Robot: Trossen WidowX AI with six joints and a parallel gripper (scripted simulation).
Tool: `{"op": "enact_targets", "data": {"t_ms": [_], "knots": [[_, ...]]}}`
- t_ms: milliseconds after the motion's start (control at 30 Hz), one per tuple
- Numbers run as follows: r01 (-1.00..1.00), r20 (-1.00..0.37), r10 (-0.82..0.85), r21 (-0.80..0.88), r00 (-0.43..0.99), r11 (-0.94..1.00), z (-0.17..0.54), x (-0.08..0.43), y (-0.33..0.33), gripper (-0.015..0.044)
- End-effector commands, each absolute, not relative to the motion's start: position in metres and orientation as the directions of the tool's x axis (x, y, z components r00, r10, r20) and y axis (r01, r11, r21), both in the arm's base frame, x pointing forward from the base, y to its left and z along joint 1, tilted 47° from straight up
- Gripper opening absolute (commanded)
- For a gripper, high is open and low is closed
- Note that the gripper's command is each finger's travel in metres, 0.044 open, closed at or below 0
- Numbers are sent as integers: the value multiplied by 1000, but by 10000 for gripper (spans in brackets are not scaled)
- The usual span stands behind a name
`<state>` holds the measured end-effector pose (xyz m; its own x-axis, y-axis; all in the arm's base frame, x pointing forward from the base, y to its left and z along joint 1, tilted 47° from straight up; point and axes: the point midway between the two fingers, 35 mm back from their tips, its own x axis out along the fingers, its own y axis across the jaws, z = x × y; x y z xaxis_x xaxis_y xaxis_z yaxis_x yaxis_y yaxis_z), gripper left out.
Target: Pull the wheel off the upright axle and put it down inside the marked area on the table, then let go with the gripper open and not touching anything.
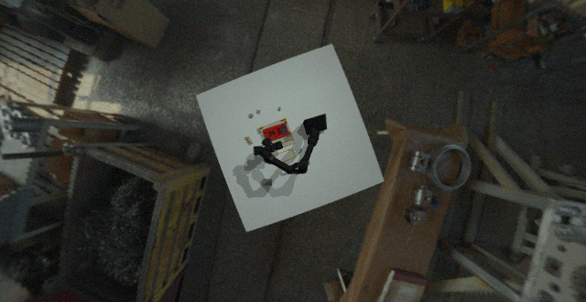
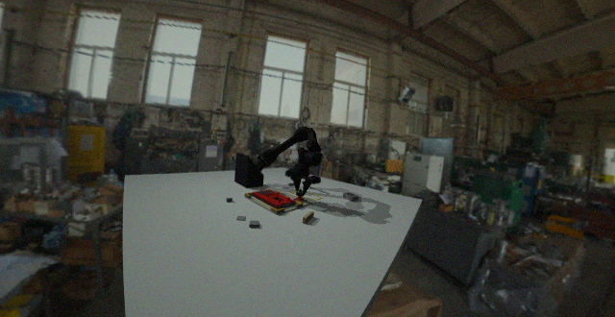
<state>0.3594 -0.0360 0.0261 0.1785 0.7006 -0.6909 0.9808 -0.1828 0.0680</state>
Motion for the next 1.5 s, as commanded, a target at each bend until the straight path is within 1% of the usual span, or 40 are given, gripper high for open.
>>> {"op": "enact_targets", "data": {"t_ms": [0, 1467], "knots": [[979, -691, 699, 67, 184, -193, 29, 358, -42, 0], [978, -690, 699, 66, 188, -197, 39, 355, -52, 0]]}}
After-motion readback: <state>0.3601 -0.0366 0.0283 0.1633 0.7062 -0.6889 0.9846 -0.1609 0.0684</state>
